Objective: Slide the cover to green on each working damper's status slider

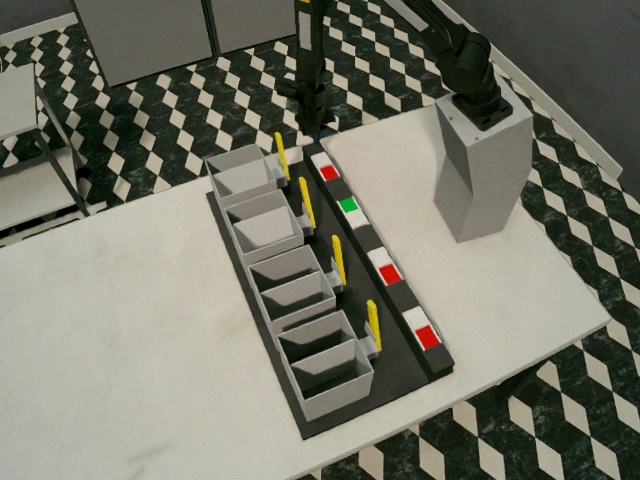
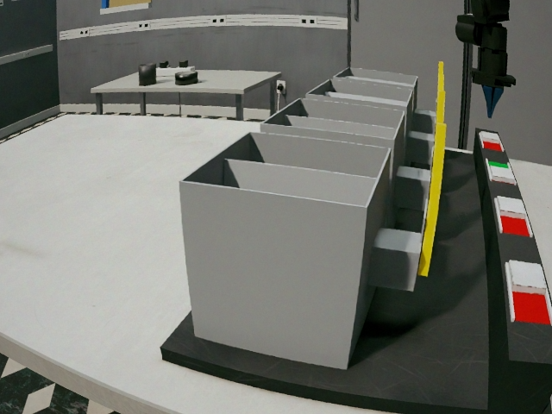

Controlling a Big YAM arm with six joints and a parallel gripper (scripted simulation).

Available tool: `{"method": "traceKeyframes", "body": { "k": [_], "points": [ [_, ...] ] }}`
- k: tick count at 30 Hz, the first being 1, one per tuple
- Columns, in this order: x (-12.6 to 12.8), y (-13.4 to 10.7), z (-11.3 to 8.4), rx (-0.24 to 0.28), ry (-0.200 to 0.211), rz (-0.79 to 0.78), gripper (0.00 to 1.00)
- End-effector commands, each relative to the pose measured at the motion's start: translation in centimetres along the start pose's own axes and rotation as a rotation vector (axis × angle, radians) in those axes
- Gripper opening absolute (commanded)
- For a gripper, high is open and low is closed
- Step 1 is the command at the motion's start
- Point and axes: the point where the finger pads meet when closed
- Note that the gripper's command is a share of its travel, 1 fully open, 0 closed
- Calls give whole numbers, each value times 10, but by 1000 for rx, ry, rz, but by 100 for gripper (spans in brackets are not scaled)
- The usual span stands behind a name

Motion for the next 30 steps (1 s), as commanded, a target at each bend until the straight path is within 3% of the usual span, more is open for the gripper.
{"method": "traceKeyframes", "body": {
  "k": [1, 30],
  "points": [
    [3, 1, 10, -1, 5, 5, 0],
    [3, 1, 26, 0, 2, 2, 0]
  ]
}}
Point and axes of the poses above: the point where the finger pads meet when closed, its own z axis out along the fingers, its own x axis across the jaws, y = z × x, and after that the axes turned 4 degrees about -z, right-handed
